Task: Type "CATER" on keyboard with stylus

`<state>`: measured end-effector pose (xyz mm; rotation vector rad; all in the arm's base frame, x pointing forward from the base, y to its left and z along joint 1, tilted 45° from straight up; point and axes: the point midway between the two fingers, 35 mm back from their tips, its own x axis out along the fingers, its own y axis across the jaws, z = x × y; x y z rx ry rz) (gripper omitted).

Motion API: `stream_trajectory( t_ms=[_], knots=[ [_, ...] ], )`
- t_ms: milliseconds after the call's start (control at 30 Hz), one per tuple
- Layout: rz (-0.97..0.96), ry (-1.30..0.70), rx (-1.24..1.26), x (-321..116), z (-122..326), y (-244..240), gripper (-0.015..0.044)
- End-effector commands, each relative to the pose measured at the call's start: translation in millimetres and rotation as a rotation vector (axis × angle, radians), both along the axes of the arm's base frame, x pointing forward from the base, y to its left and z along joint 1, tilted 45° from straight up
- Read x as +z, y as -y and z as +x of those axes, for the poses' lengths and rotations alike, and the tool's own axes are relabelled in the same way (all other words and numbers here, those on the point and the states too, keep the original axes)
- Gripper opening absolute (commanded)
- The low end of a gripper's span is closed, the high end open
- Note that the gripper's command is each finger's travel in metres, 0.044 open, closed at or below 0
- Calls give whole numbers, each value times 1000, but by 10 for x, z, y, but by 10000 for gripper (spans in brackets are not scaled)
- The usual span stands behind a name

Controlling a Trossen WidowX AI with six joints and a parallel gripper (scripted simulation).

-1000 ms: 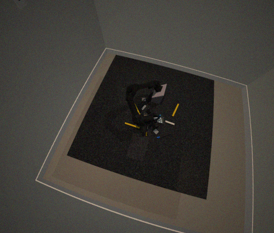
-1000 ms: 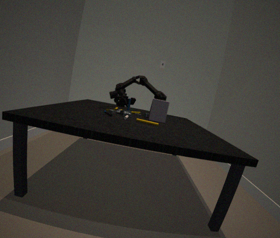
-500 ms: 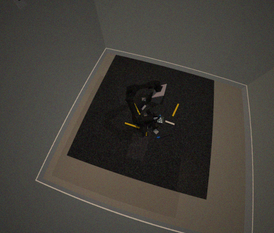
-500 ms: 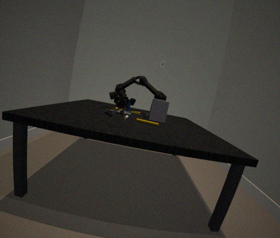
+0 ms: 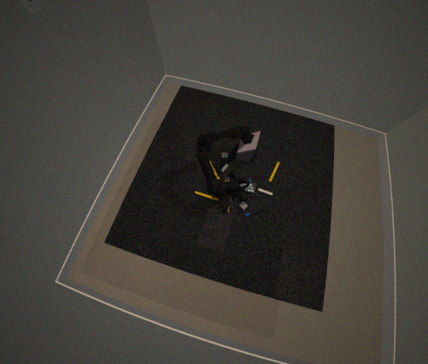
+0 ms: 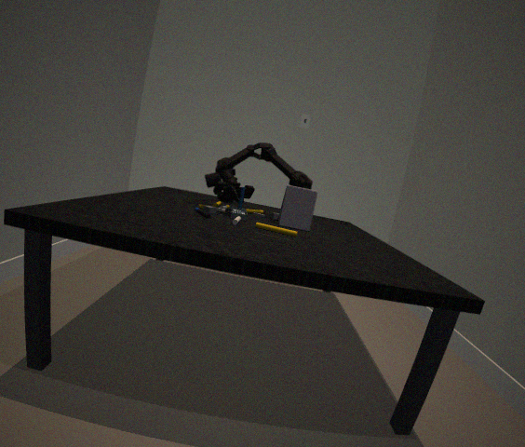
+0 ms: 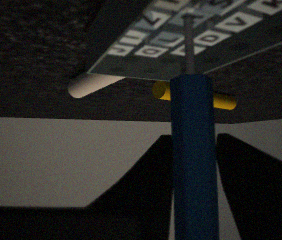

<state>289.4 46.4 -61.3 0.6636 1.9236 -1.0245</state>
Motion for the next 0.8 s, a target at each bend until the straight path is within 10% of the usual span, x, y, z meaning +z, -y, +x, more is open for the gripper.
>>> stream_trajectory(
  t_ms=[0,767],
  knots=[
    [-1,-3,3,-5,-7,0,81],
    [-1,-6,10,290,-31,-205,0]
  ],
)
